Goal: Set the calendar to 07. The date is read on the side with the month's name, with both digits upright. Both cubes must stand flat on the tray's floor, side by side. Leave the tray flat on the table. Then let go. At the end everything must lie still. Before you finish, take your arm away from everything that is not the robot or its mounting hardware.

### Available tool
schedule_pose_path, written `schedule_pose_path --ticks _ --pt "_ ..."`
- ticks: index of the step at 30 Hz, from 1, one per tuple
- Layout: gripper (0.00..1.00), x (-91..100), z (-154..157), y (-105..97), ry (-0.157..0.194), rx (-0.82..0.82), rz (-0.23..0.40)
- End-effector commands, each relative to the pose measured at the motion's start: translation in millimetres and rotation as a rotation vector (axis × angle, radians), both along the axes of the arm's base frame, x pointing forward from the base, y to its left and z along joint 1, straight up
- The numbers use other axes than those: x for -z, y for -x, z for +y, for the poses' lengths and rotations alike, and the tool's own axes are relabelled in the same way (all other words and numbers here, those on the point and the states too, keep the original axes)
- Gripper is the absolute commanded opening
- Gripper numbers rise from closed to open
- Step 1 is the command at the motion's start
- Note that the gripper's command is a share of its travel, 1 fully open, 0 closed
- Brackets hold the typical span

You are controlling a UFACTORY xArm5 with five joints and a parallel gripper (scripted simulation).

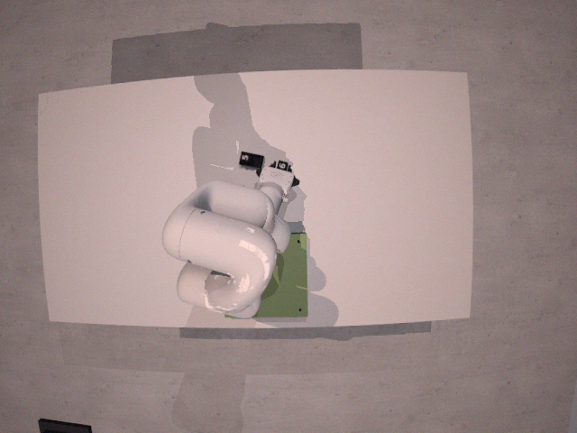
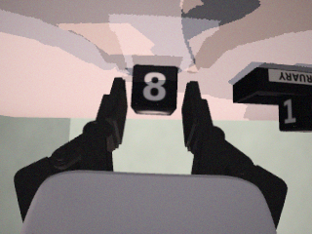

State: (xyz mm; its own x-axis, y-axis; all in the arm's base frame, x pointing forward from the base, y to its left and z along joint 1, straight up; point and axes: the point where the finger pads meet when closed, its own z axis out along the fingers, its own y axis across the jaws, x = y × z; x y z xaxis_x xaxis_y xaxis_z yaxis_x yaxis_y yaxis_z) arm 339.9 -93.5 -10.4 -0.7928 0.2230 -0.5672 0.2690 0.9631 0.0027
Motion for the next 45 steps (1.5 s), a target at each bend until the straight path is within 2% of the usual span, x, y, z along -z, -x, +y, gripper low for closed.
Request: schedule_pose_path --ticks 1,22,23,45 --pt "0.49 -0.5 -0.1 -0.5 0.0 0.0 -0.002" --pt "0.49 -0.5 -0.1 -0.5 0.0 0.0 -0.002" --pt "0.29 -0.5 -0.1 -0.5 0.0 0.0 -0.002" --pt "0.29 -0.5 -0.1 -0.5 0.0 0.0 -0.002"
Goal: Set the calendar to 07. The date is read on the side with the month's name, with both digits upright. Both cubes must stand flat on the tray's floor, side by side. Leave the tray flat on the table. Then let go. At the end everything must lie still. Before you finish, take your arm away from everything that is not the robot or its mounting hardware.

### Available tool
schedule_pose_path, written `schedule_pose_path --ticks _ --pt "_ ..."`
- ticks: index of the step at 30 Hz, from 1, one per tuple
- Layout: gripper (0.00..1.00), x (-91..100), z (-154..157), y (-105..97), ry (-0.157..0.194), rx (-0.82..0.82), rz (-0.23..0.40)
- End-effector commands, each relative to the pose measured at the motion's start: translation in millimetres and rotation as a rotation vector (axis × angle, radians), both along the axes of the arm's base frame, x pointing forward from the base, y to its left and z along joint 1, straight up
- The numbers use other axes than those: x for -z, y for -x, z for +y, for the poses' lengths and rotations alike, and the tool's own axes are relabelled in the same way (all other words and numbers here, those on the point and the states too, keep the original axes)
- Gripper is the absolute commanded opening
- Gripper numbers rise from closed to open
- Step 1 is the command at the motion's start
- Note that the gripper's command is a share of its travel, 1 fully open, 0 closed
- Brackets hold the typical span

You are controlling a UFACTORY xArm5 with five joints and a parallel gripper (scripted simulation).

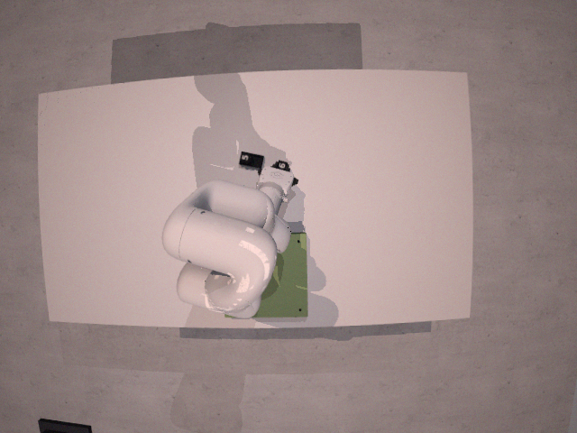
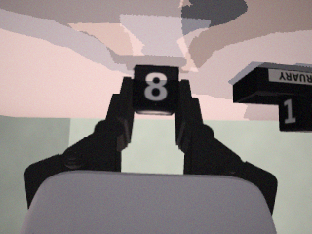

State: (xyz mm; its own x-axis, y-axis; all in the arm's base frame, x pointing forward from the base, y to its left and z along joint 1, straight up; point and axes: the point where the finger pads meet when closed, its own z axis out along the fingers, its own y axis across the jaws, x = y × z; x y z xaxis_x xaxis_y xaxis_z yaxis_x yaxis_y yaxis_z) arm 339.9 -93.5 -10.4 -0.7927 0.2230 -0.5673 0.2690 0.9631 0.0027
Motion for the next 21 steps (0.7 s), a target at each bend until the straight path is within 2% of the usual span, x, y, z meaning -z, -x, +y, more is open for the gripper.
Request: schedule_pose_path --ticks 1,14,21 --pt "0.29 -0.5 -0.1 -0.5 0.0 0.0 -0.002" --pt "0.29 -1.1 -0.1 -0.5 0.0 0.0 -0.002" --pt "0.29 -9.4 0.2 -0.2 0.0 0.0 -0.003"
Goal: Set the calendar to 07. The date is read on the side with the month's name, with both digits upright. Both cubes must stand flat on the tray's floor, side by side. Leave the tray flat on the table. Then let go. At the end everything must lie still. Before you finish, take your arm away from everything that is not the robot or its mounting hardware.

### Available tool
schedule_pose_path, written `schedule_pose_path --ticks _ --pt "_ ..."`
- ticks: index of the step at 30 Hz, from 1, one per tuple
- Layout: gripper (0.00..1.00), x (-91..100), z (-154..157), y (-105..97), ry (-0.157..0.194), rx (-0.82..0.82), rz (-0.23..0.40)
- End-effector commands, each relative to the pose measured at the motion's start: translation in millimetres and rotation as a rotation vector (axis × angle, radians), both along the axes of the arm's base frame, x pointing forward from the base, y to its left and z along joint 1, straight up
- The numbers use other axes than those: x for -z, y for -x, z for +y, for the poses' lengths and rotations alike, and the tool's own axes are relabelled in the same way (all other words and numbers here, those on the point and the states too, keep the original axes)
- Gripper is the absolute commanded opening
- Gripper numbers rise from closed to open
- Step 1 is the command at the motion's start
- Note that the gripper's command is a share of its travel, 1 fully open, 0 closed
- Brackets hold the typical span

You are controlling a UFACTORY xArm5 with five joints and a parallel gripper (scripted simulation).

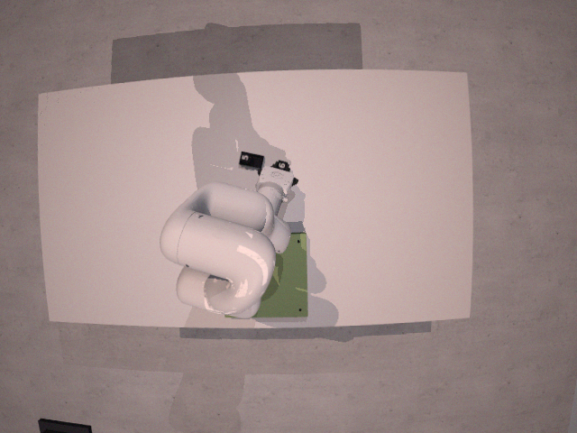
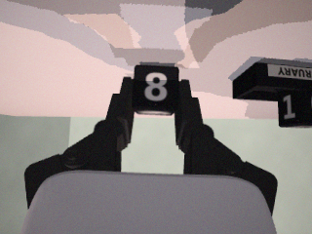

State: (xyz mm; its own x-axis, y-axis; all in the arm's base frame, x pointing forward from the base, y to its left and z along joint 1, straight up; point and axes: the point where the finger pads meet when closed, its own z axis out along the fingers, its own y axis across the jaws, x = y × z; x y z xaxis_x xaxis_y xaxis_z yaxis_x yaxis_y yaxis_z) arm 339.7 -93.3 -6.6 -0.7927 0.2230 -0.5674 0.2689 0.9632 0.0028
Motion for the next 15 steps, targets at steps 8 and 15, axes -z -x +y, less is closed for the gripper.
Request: schedule_pose_path --ticks 8,15 --pt "0.29 -35.1 0 -1 0.001 0.0 -0.003" --pt "0.29 -52.6 0 -1 0.001 0.0 -0.003"
